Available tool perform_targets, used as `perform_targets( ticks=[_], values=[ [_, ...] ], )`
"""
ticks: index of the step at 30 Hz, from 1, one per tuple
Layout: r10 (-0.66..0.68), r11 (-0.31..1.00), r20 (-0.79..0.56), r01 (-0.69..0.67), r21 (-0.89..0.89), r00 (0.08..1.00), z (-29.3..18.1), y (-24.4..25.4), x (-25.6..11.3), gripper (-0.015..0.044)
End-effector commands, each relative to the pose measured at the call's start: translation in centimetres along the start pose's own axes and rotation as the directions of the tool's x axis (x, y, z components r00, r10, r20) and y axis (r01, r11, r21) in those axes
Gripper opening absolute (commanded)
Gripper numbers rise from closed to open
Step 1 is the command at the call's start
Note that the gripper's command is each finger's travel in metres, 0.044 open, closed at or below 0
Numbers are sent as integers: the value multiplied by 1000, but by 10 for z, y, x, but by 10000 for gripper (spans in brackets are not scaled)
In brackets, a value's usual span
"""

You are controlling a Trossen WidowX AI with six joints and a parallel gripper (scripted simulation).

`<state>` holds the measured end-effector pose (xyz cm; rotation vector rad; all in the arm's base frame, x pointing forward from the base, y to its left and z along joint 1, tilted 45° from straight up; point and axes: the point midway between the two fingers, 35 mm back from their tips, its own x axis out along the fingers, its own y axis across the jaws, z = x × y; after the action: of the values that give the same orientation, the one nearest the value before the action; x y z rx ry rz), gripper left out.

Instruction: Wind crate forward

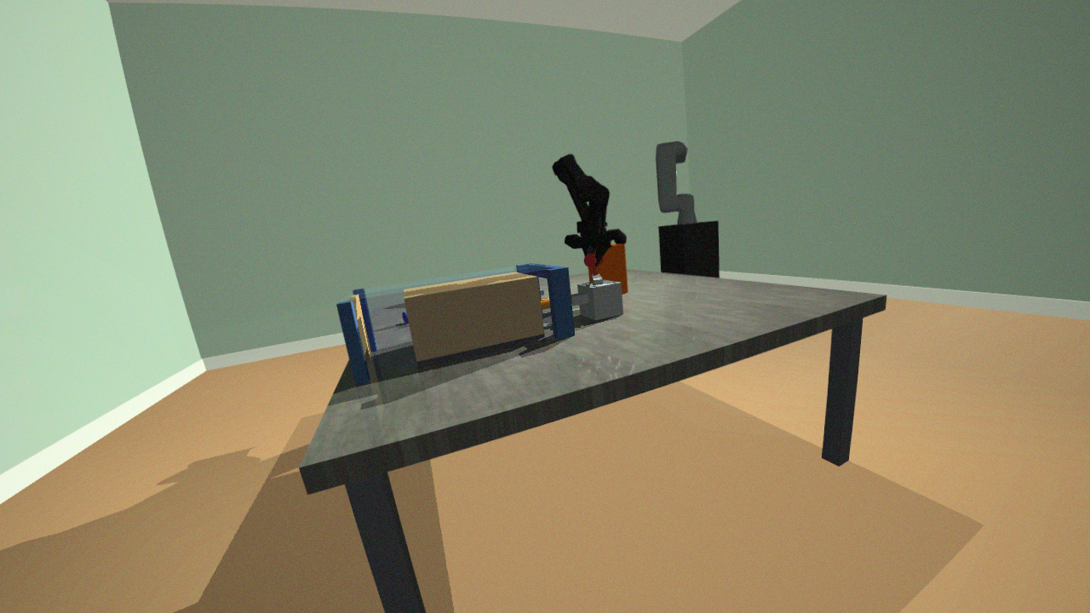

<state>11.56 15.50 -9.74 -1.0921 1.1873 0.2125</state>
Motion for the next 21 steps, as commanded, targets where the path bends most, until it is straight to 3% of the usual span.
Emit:
perform_targets(
  ticks=[1,21],
  values=[
    [-28,1000,13,28,9,1000,6,-11,4,0],
    [-30,1000,14,30,9,999,20,-26,10,0]
  ],
)
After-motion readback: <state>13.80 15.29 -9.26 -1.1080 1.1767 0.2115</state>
